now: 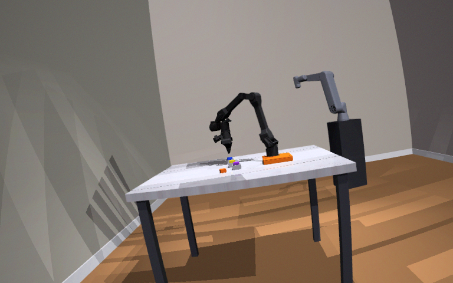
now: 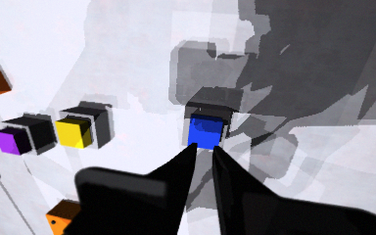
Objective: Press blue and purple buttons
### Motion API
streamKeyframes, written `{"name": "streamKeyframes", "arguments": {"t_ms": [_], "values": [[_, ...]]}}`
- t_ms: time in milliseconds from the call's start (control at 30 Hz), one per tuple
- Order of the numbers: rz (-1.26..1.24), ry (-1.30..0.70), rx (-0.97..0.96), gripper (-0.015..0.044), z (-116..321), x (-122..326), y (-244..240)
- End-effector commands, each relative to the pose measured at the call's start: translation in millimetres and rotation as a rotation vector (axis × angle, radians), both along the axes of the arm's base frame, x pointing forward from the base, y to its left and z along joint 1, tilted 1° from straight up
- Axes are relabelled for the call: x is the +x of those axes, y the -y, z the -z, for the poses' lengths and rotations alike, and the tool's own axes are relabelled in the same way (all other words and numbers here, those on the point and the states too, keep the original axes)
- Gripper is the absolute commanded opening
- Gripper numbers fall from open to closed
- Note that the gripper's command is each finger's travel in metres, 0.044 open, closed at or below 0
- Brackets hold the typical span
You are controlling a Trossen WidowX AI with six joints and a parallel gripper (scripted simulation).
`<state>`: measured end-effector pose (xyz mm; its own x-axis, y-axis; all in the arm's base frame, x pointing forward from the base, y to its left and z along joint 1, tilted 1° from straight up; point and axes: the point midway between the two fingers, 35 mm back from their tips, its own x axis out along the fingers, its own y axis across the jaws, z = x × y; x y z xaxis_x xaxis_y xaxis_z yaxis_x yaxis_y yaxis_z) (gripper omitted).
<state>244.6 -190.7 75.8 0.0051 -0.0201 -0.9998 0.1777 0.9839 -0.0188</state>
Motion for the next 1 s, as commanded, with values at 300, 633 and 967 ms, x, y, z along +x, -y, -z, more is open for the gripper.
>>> {"name": "streamKeyframes", "arguments": {"t_ms": [300, 633, 967], "values": [[0.006, 0.007, 0.001, 0.002, 3, 1, 0], [0.006, 0.007, 0.001, 0.002, 19, 1, 0], [0.006, 0.007, 0.001, 0.002, 35, 1, 0]]}}
